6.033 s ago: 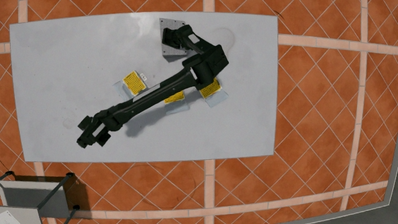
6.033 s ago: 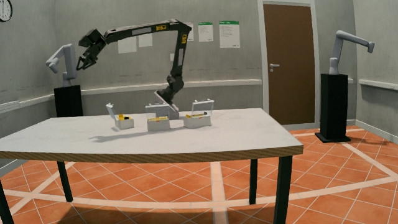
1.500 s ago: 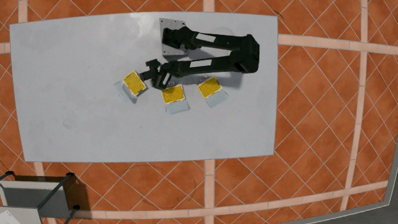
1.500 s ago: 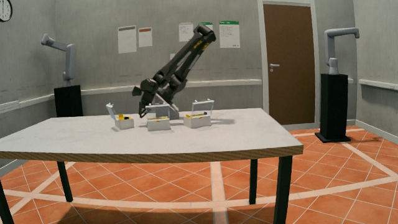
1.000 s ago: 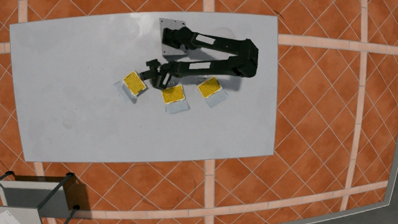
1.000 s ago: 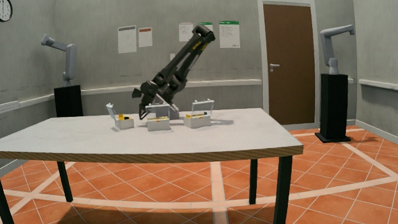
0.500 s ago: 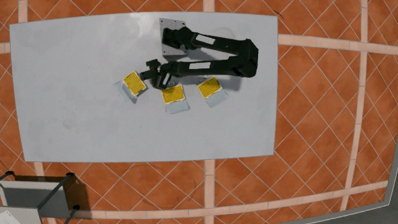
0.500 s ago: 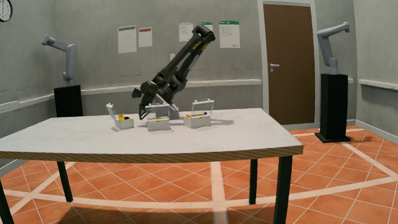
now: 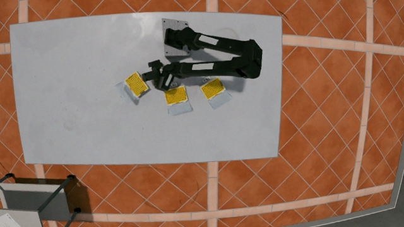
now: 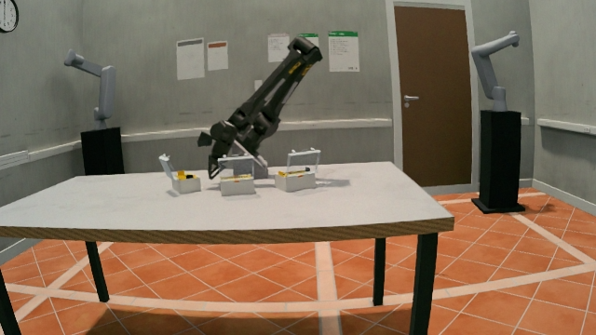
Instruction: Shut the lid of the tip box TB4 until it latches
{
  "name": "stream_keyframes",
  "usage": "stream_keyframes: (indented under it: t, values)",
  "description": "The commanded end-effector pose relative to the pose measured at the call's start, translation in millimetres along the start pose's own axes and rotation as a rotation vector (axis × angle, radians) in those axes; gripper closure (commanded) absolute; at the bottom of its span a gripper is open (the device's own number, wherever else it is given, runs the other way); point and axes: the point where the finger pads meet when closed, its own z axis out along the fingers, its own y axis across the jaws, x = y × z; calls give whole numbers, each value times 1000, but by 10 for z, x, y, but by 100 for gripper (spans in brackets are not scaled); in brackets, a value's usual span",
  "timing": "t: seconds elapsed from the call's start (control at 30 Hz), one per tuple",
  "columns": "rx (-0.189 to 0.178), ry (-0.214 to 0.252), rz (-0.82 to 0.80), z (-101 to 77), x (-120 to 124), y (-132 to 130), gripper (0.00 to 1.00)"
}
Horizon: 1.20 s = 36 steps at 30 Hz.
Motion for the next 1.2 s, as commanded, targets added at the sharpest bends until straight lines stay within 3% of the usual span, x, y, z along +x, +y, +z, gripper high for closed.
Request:
stream_keyframes:
  t: [0.0, 0.37, 0.43, 0.5, 1.0, 1.07, 1.17]
  values:
    - [-19, -16, 8, -7, -70, 89, 0]
    - [-19, -16, 8, -7, -70, 89, 0]
    - [-36, -32, 6, -135, -218, 170, 0]
    - [-36, -32, 6, -135, -218, 170, 0]
    - [-41, -50, 1, -867, -669, 189, 0]
    - [-41, -50, 1, -867, -669, 189, 0]
    - [-40, -53, 1, -1014, -753, 183, 0]
